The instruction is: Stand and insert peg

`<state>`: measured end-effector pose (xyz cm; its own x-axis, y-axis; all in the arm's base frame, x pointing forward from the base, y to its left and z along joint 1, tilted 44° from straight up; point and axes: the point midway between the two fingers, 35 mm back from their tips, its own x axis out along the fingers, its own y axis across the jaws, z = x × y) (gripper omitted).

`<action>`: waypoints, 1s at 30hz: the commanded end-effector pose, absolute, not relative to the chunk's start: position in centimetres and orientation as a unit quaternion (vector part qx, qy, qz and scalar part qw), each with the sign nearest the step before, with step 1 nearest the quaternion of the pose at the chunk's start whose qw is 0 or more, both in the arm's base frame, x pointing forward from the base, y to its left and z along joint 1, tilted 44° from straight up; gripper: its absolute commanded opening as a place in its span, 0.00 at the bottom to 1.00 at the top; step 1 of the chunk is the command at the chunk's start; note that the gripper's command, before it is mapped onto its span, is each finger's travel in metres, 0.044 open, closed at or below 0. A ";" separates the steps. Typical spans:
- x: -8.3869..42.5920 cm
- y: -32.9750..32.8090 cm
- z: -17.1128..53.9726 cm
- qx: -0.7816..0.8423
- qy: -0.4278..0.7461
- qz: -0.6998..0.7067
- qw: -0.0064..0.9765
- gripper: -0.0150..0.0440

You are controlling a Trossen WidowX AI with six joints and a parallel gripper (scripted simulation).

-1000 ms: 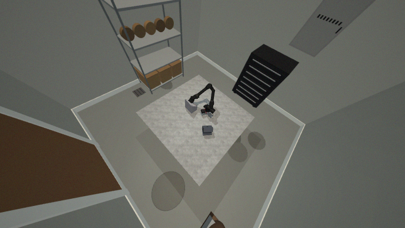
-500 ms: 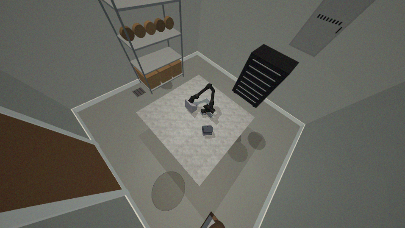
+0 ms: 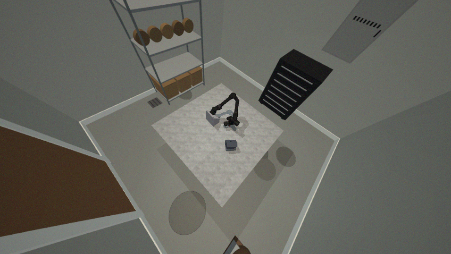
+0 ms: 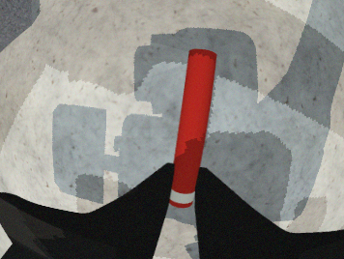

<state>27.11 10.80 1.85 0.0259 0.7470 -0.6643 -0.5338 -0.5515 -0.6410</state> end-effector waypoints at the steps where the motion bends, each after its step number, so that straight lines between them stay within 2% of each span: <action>1: 27.0 10.7 2.0 -0.557 -0.090 0.684 0.464 0.34; 30: 25.8 10.2 3.4 -0.638 -0.031 0.608 0.472 0.34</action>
